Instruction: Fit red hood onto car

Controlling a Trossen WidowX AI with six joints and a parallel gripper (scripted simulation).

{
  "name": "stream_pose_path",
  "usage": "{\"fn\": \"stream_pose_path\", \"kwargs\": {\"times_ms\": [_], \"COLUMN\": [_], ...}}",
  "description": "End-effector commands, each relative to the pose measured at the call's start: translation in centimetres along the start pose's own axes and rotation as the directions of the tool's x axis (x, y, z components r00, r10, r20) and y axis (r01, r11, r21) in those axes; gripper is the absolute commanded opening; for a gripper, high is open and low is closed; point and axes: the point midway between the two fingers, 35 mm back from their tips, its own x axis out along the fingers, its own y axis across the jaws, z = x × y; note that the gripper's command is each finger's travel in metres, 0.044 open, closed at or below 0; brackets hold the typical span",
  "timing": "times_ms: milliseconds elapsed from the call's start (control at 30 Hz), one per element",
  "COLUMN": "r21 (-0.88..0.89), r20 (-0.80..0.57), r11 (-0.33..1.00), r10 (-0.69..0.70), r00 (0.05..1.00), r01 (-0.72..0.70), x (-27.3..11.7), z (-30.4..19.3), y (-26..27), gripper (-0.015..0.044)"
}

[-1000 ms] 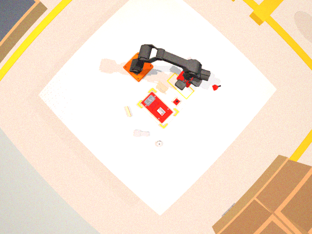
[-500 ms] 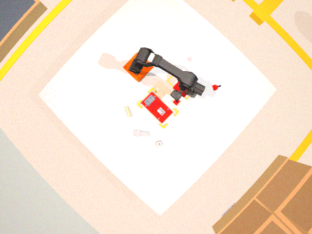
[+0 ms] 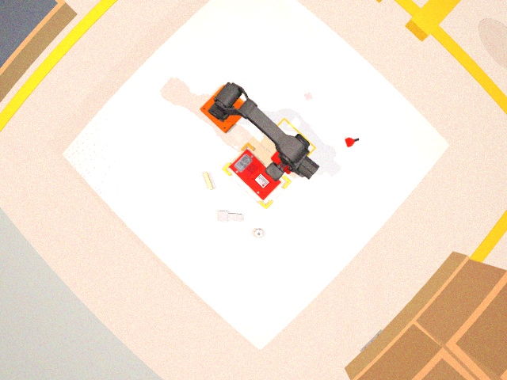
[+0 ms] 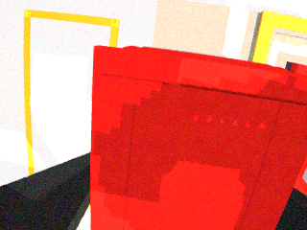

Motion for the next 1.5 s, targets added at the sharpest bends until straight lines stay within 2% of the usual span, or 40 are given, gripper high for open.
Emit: {"fn": "stream_pose_path", "kwargs": {"times_ms": [0, 667, 900, 1233, 1467], "r21": [0.003, 0.038, 0.038, 0.038, 0.038], "r20": [0.001, -0.010, -0.010, -0.010, -0.010], "r11": [1.000, 0.999, 0.999, 0.999, 0.999], "r10": [-0.007, -0.026, -0.026, -0.027, -0.027], "r00": [1.000, 1.000, 1.000, 1.000, 1.000], "r01": [0.007, 0.027, 0.027, 0.027, 0.027], "x": [-0.2, -0.5, 0.2, 4.4, 4.5], "z": [0.0, -1.4, -1.4, -1.5, -1.4], "y": [-1.9, -11.6, -11.4, -11.9, -12.0], "gripper": [0.0000, 0.0000, 0.0000, 0.0000, 0.0000]}}
